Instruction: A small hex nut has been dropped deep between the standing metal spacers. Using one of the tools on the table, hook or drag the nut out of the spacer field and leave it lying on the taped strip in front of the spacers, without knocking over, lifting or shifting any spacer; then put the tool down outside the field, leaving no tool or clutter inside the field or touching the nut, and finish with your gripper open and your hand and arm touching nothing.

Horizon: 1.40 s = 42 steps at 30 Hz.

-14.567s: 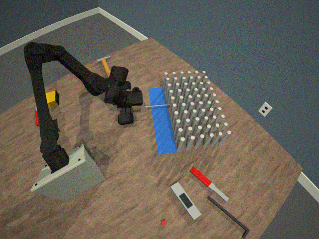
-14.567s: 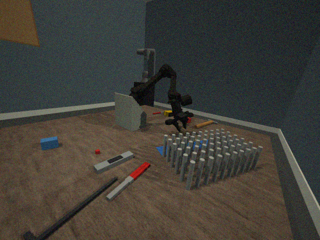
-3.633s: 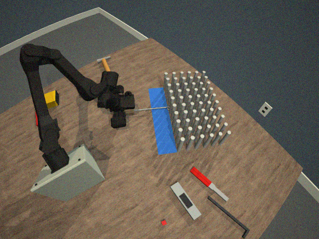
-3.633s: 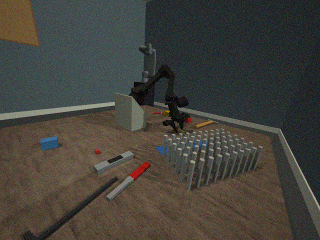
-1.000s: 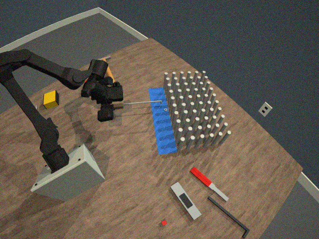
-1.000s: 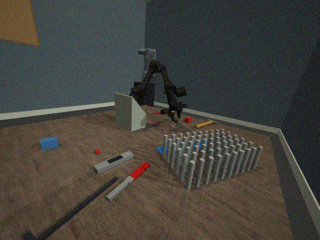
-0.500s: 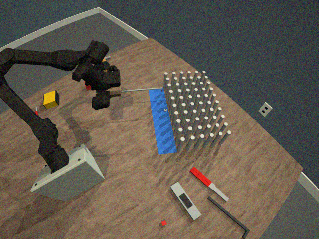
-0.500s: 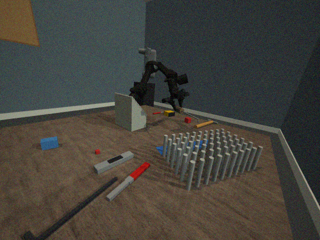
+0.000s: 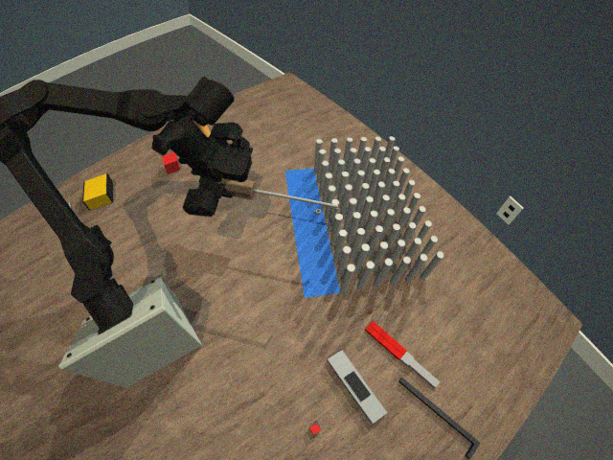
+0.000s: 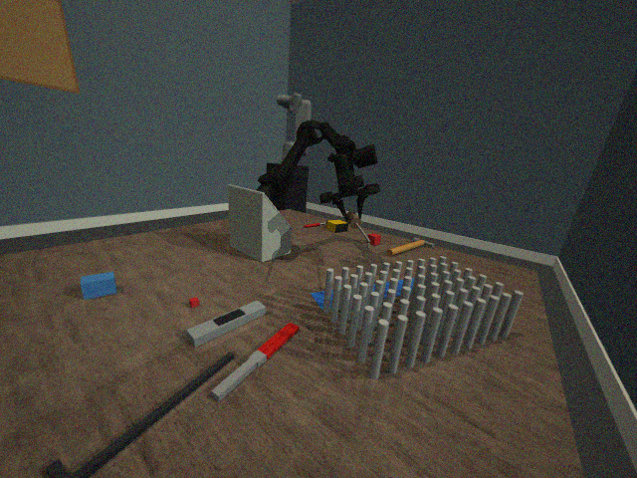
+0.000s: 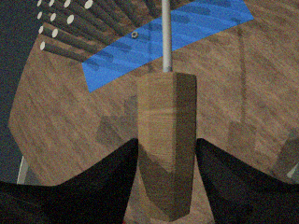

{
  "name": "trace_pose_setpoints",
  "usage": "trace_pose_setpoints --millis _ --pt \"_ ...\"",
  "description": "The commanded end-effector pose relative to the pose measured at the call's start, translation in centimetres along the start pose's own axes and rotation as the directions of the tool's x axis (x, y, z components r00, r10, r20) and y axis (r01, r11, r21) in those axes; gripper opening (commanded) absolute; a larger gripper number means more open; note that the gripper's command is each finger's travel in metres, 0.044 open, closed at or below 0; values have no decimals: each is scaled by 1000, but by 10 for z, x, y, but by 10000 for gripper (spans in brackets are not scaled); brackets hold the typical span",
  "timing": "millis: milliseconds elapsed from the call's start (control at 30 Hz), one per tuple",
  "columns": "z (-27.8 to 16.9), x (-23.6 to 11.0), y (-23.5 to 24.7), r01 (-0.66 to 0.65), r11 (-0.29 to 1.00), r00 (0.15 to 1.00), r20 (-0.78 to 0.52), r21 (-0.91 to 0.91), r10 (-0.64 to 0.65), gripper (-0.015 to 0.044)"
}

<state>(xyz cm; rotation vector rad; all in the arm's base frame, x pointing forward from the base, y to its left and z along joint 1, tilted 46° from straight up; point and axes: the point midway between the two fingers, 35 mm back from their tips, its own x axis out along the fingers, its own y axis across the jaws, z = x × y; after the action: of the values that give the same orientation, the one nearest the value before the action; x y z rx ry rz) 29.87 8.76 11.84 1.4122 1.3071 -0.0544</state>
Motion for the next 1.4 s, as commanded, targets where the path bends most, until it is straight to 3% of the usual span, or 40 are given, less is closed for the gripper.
trace_pose_setpoints --millis 0,633,1367 --pt "26 -2 -6 30 990 998 55 140 -38 0" --pt "121 -14 -69 73 751 947 191 656 -259 0" --pt "193 -44 -172 -57 187 867 141 981 -477 0"
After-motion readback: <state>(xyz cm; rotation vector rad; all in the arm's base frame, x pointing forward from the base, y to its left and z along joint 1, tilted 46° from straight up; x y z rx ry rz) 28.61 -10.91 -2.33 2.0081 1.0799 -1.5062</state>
